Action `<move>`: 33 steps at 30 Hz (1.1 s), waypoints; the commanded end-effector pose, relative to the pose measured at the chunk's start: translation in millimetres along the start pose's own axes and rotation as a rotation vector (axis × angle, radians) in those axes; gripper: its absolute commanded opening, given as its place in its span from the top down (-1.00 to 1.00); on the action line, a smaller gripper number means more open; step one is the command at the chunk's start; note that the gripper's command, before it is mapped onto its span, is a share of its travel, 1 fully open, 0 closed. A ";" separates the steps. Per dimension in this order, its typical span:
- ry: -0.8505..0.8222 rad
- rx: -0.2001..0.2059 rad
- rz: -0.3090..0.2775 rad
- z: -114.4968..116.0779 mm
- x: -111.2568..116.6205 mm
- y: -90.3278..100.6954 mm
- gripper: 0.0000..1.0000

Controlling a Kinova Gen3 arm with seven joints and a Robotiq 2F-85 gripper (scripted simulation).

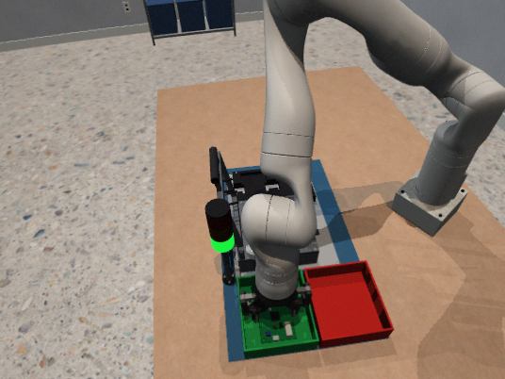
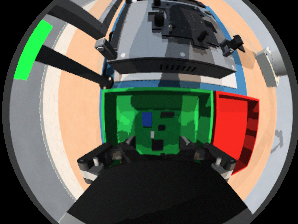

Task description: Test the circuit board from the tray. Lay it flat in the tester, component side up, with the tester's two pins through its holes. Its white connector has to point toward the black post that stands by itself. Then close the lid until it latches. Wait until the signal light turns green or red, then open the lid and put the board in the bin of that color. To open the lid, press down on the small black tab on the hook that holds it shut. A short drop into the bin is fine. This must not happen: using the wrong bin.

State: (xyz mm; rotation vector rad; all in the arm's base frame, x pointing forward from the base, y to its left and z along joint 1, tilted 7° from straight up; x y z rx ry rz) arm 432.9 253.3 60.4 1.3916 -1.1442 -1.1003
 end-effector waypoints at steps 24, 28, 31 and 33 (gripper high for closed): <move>0.000 0.002 0.000 -0.5 -0.2 0.8 -1.00; 0.000 0.002 0.000 -0.5 -0.2 0.8 -1.00; 0.000 0.002 0.000 -0.5 -0.2 0.8 -1.00; 0.000 0.002 0.000 -0.5 -0.2 0.8 -1.00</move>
Point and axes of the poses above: the point where the finger pads meet when closed, its own y axis back along the fingers, its own z axis across the jaws, x = y × z, the point moved 6 cm from there along y, back along the fingers, and after that the axes turned 5 degrees about y, right-handed, at the moved point
